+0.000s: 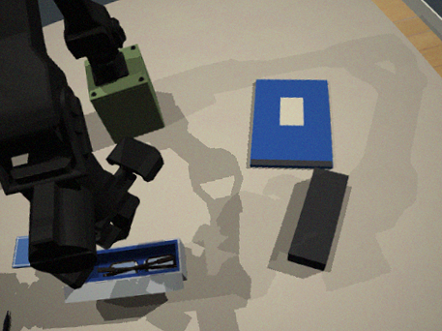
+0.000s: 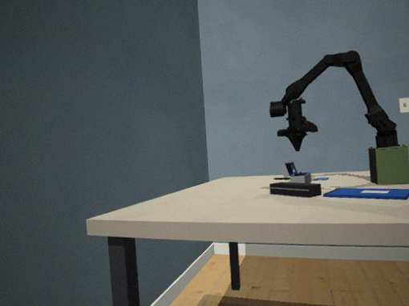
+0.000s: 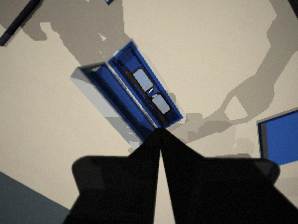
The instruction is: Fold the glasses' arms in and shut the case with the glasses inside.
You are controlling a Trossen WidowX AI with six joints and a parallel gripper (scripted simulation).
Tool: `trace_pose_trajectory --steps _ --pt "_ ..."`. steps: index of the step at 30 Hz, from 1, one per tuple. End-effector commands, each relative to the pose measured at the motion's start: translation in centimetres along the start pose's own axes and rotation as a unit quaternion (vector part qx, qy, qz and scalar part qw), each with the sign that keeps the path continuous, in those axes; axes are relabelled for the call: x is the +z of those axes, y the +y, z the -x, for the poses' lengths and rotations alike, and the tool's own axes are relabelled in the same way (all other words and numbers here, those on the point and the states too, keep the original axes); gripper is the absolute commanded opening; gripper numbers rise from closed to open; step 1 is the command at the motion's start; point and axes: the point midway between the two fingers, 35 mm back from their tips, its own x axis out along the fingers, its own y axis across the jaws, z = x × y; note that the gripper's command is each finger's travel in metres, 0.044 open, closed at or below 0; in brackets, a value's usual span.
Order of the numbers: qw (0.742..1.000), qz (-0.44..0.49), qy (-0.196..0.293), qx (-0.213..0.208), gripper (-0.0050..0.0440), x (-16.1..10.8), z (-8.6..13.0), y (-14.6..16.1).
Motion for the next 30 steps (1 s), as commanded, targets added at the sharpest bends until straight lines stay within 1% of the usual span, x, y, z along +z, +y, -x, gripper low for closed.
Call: trace_pose_trajectory --steps 1,4,6,13,21,23,30 --pt "0.997 0.081 0.001 0.000 0.0000 0.00 0.19 0.00" --pt "0.991 0.133 0.001 0.000 0.0000 0.02 0.22 0.02" --pt "0.991 0.133 0.001 0.000 0.0000 0.02 0.22 0.02" --pt "0.968 0.252 0.001 0.000 0.0000 0.07 0.29 0.05" --pt "0.923 0.384 0.001 0.001 0.0000 0.11 0.37 0.09" --pt "0.923 0.384 0.001 0.001 0.0000 0.11 0.37 0.09" --pt "0.870 0.493 0.001 0.001 0.0000 0.16 0.44 0.12"
